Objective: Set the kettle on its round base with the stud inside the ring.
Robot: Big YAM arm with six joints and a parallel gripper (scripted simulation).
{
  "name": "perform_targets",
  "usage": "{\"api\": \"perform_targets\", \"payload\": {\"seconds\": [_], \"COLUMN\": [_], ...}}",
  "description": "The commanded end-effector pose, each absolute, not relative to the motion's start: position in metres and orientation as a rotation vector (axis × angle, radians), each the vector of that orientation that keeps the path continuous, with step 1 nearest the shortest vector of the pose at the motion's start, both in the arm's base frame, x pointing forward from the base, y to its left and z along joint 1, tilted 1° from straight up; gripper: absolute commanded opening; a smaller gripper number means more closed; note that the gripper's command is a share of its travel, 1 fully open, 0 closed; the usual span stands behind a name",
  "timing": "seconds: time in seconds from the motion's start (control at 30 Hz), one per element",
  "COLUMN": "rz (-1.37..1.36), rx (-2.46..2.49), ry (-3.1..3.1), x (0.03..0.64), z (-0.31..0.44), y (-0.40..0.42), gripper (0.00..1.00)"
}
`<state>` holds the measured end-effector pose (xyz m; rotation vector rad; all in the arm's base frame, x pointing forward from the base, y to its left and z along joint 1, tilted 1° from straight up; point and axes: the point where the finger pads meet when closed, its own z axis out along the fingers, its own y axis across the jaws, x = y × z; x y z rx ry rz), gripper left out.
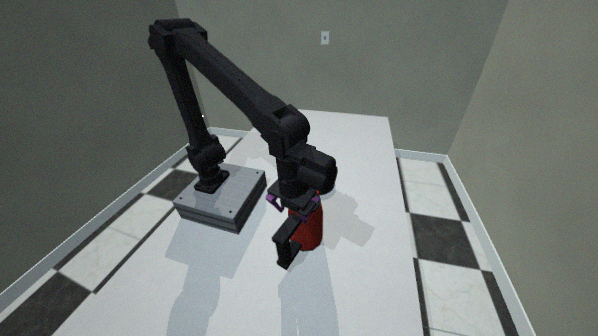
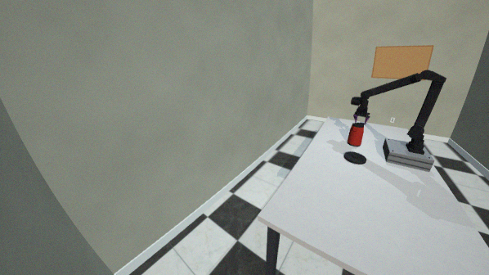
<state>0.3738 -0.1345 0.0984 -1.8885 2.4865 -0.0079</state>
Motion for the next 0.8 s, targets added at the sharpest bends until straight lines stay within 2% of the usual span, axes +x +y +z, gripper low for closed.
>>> {"api": "perform_targets", "payload": {"seconds": [0.0, 0.77], "rz": [0.002, -0.001], "rx": [-1.889, -1.886], "ry": [2.485, 2.486], "x": [0.3759, 0.3754], "z": [0.0938, 0.0944], "y": [-0.1300, -0.1313], "gripper": [0.74, 0.74]}}
